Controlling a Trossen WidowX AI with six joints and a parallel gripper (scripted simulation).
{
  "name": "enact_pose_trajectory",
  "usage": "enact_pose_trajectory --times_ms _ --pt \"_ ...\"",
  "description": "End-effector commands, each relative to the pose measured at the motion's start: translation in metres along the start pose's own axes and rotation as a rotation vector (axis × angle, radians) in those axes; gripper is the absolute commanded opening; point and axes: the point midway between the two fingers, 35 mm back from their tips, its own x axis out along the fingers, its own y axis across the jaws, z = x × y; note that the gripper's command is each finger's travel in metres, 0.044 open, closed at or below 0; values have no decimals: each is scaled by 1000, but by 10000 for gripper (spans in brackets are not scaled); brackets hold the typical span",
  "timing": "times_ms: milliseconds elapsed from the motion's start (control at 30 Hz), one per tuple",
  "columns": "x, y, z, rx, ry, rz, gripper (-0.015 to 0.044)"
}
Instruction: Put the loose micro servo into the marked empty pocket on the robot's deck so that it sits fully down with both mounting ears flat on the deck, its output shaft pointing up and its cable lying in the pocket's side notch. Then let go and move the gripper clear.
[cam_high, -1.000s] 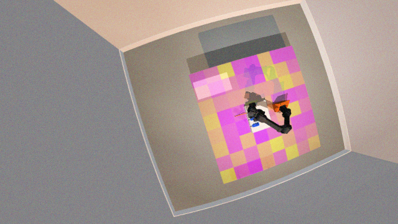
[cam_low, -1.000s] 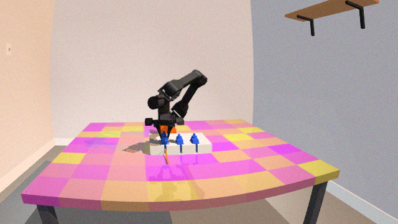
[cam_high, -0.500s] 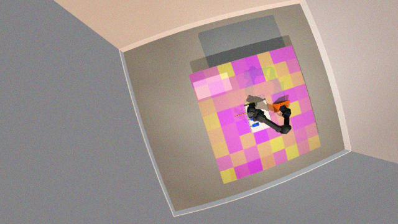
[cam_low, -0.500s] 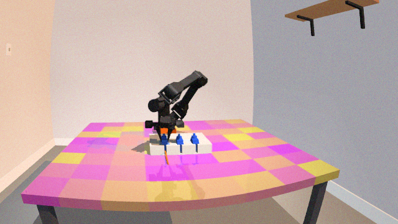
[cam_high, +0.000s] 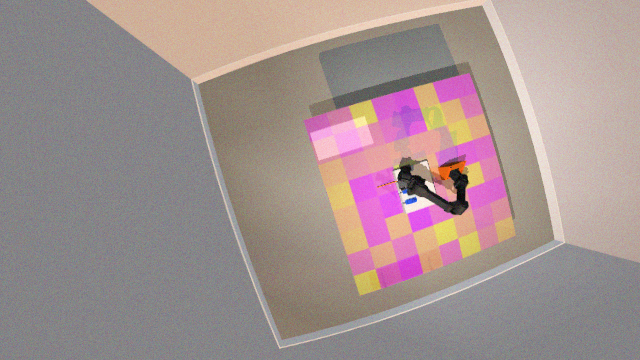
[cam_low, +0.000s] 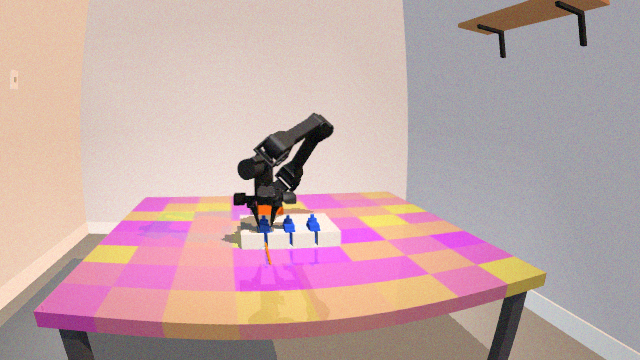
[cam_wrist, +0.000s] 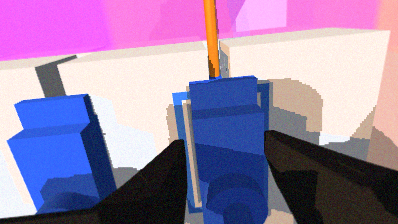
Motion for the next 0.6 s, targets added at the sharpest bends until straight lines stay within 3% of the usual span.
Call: enact_pose_trajectory --times_ms 0,167,300,467,567 --pt "-26 0 0 -5 -11 -9 187" --pt "-29 0 -2 -5 -11 -9 187" --pt "-44 -4 -23 3 -17 -13 292" --pt "-82 -6 -89 3 -8 -17 424" --pt "-91 -3 -111 1 -5 -11 440"
